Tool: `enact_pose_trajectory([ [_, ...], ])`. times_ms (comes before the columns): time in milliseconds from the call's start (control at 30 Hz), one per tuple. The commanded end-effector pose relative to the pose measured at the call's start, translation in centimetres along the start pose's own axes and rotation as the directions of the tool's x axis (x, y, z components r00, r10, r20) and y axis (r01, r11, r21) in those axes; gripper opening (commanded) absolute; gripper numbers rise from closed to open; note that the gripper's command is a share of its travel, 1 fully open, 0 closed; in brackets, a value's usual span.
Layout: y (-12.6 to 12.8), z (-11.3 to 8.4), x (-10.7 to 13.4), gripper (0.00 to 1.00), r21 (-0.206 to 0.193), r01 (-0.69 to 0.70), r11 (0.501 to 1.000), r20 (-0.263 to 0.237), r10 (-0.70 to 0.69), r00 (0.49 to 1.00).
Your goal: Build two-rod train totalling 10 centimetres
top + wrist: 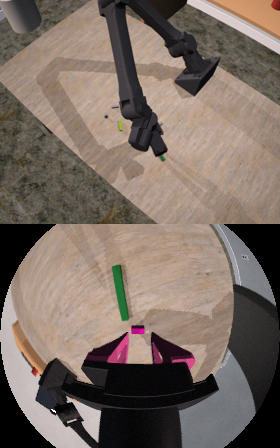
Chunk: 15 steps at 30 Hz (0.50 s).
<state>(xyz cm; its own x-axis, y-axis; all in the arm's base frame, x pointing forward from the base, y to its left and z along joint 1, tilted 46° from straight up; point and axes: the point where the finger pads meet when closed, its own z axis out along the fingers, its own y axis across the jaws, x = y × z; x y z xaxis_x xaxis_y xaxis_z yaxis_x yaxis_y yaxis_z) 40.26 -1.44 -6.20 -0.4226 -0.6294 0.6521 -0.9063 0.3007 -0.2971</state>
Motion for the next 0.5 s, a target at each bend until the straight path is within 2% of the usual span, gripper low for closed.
enact_pose_trajectory([
  [0, 0.26, 0.61, -0.23, 0.34, 0.001, 0.013, 1.0, -0.002, -0.013, 1.0],
  [467, 0.32, 0.51, -0.36, 0.34, 0.004, 0.014, 1.0, 0.0, -0.014, 1.0],
])
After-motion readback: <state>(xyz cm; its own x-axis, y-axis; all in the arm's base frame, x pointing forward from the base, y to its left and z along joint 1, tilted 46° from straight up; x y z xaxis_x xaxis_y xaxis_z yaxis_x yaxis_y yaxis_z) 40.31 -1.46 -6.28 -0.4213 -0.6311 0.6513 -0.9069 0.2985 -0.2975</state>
